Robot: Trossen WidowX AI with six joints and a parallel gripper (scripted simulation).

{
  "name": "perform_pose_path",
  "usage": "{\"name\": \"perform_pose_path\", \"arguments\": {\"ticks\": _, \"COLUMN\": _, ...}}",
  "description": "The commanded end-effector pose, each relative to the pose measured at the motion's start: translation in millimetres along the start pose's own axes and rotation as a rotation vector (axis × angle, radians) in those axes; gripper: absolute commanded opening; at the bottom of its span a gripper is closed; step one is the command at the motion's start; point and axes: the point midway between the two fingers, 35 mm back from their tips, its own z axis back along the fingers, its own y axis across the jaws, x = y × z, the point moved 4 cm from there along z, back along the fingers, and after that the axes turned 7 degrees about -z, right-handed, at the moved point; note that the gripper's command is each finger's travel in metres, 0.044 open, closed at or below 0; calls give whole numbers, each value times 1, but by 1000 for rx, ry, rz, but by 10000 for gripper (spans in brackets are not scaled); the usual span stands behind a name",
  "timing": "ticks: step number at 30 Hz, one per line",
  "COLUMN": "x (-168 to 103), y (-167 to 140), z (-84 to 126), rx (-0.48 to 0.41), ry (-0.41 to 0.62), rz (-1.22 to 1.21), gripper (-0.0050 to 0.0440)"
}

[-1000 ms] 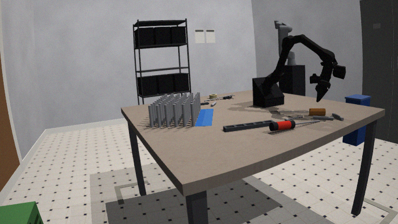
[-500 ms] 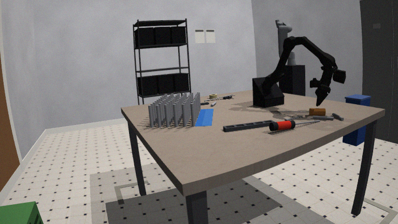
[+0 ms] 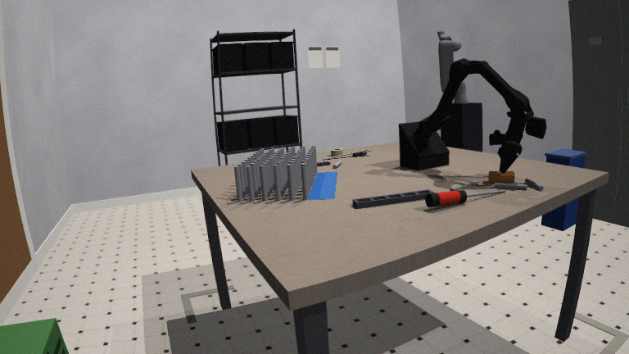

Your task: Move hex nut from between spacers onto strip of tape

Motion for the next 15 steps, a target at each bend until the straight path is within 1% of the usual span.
{"name": "perform_pose_path", "arguments": {"ticks": 1, "x": -1, "y": 2, "z": 1, "rx": 2, "ry": 12, "rz": -6, "gripper": 280}}
{"name": "perform_pose_path", "arguments": {"ticks": 10, "x": -3, "y": -3, "z": -13, "rx": 0, "ry": 6, "rz": -2, "gripper": 280}}
{"name": "perform_pose_path", "arguments": {"ticks": 11, "x": -3, "y": -3, "z": -13, "rx": -1, "ry": 5, "rz": -2, "gripper": 256}}
{"name": "perform_pose_path", "arguments": {"ticks": 12, "x": -4, "y": 1, "z": -6, "rx": 6, "ry": 23, "rz": -16, "gripper": 249}}
{"name": "perform_pose_path", "arguments": {"ticks": 15, "x": -4, "y": 1, "z": -6, "rx": 6, "ry": 23, "rz": -16, "gripper": 229}}
